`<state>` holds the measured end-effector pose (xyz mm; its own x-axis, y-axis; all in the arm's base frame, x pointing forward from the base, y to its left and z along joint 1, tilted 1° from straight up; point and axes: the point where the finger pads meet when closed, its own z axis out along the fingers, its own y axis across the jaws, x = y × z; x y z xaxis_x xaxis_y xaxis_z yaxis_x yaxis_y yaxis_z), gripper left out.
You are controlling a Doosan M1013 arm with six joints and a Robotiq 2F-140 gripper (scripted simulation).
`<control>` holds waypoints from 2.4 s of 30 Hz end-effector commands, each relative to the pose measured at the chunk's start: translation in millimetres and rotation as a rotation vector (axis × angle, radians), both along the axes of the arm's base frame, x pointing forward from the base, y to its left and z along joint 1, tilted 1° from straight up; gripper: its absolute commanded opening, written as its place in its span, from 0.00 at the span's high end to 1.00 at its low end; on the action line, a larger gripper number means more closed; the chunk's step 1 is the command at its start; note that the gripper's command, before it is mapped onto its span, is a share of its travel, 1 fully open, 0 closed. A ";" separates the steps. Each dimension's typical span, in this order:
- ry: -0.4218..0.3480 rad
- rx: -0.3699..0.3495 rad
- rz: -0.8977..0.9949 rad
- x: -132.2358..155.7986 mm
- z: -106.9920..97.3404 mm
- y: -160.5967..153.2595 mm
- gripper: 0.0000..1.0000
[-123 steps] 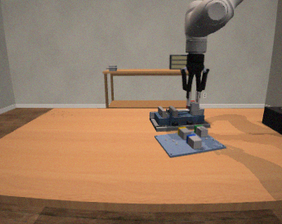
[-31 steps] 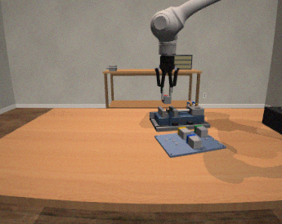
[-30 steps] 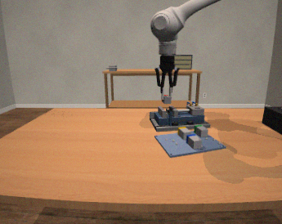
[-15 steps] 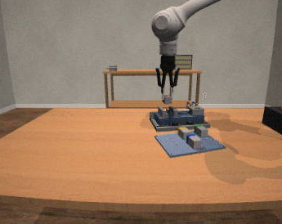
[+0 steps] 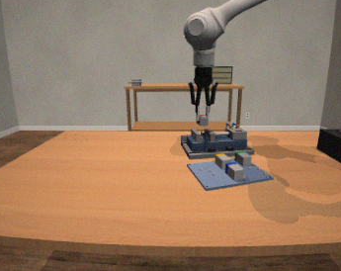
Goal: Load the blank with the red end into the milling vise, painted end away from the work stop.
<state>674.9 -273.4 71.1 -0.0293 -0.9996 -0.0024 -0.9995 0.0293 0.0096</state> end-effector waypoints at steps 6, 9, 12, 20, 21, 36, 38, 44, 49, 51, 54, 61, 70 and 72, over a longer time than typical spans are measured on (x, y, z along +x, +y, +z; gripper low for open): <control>0.000 0.000 0.000 -0.3 0.2 0.7 1.00; 0.000 0.000 0.000 -0.4 0.2 0.9 1.00; 0.000 0.000 0.000 -0.5 0.2 1.2 1.00; 0.000 0.000 0.000 -0.7 -1.8 1.7 1.00; 0.000 0.000 0.000 -0.8 -3.8 1.8 1.00; 0.000 0.000 0.000 -1.6 -29.7 3.1 1.00; 0.000 0.000 0.000 -1.6 -28.5 3.1 1.00; 0.000 0.000 0.000 -1.6 -29.2 3.1 1.00; 0.000 0.000 0.000 -1.5 -29.7 3.1 1.00; 0.000 0.000 0.000 -1.5 -29.9 3.1 1.00; 0.000 0.000 0.000 -1.5 -29.6 3.1 1.00; 0.000 0.000 0.000 -1.5 -28.0 3.0 1.00; 0.000 0.000 0.000 -1.4 -26.4 2.9 1.00; 0.000 0.000 0.000 -1.4 -26.2 2.9 1.00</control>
